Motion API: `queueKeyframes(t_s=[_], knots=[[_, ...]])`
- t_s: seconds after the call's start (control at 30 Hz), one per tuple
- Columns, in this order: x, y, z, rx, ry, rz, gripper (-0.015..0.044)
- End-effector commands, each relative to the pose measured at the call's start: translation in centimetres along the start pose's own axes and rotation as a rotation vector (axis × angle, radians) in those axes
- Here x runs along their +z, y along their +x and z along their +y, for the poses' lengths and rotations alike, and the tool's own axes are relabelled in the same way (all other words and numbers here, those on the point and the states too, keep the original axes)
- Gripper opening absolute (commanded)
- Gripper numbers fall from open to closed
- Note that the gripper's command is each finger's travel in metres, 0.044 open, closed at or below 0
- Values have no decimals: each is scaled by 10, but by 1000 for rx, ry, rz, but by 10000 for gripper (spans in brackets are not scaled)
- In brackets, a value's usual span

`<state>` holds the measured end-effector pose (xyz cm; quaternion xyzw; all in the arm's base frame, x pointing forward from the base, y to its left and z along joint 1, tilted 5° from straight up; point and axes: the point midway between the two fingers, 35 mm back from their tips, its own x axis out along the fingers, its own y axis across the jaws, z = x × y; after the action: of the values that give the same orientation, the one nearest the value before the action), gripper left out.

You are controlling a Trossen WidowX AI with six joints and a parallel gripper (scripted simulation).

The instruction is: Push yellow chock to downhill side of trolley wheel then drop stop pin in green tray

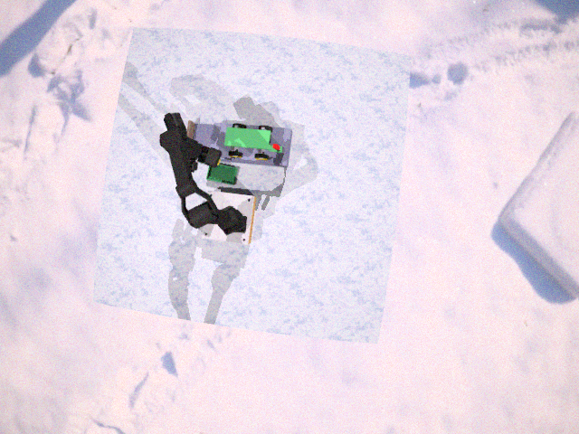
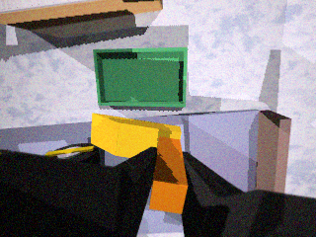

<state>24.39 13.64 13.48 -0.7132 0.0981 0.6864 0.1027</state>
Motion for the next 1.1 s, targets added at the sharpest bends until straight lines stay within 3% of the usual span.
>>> queueKeyframes(t_s=[0.0, 0.83, 1.07], knots=[[0, -1, -1, 10, -153, 7, 0], [-28, 5, -11, 15, -238, 12, 0], [-28, 22, -11, 15, -238, 12, 0]])
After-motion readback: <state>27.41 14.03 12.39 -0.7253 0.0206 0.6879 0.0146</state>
